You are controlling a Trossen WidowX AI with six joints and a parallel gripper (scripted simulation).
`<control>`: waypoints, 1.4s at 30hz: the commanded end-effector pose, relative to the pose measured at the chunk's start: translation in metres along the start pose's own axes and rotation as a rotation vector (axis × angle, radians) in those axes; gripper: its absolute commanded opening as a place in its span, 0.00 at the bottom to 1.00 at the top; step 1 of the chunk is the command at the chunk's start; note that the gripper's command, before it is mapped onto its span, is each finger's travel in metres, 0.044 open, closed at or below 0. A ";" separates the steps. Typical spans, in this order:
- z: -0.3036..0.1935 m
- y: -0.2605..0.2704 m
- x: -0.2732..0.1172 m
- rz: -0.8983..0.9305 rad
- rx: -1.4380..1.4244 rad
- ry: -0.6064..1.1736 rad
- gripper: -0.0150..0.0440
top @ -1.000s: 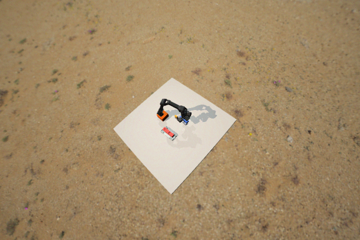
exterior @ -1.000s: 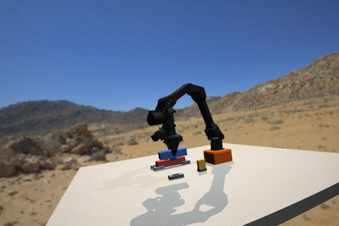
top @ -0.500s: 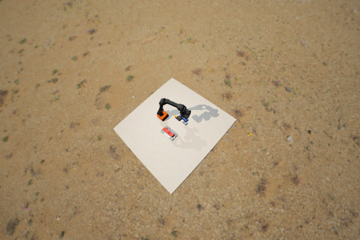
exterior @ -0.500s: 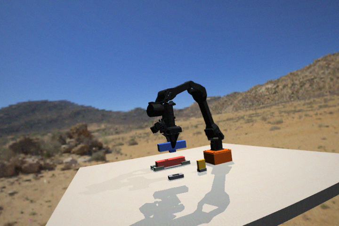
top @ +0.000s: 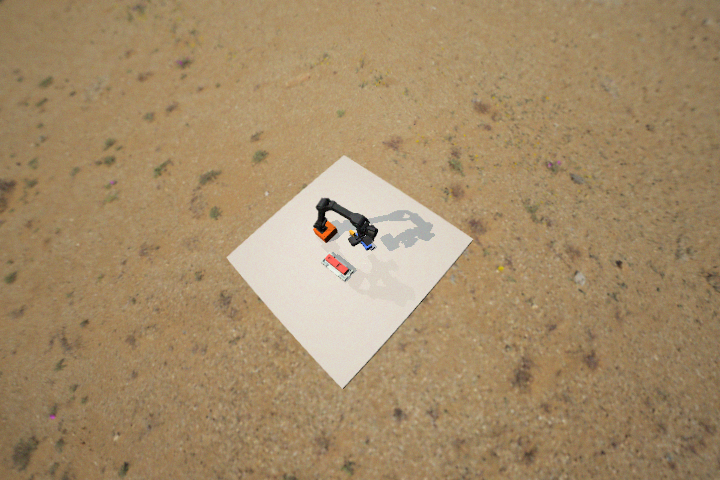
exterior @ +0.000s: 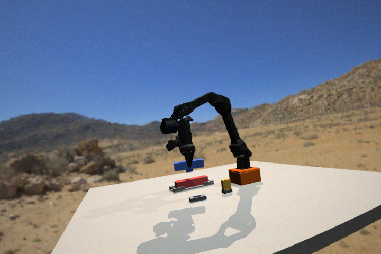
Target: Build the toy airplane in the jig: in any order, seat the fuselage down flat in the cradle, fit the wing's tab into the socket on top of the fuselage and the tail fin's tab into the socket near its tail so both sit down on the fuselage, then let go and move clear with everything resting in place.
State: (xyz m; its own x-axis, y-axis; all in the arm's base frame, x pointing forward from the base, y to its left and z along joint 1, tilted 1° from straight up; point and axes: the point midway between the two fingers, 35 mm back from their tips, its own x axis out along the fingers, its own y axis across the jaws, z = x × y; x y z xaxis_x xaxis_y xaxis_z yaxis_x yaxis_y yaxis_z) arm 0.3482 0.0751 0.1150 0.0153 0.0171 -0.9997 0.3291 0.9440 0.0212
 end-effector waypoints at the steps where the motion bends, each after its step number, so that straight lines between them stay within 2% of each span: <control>1: 0.005 -0.011 0.000 0.007 0.071 -0.006 0.25; 42: 0.025 -0.142 0.022 -0.015 0.763 -0.017 0.25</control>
State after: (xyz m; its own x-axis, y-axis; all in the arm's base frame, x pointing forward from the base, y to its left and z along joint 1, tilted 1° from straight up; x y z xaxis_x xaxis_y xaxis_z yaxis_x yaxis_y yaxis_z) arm 0.3278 -0.0572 0.0899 0.0108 0.0024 -0.9999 0.8614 0.5079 0.0105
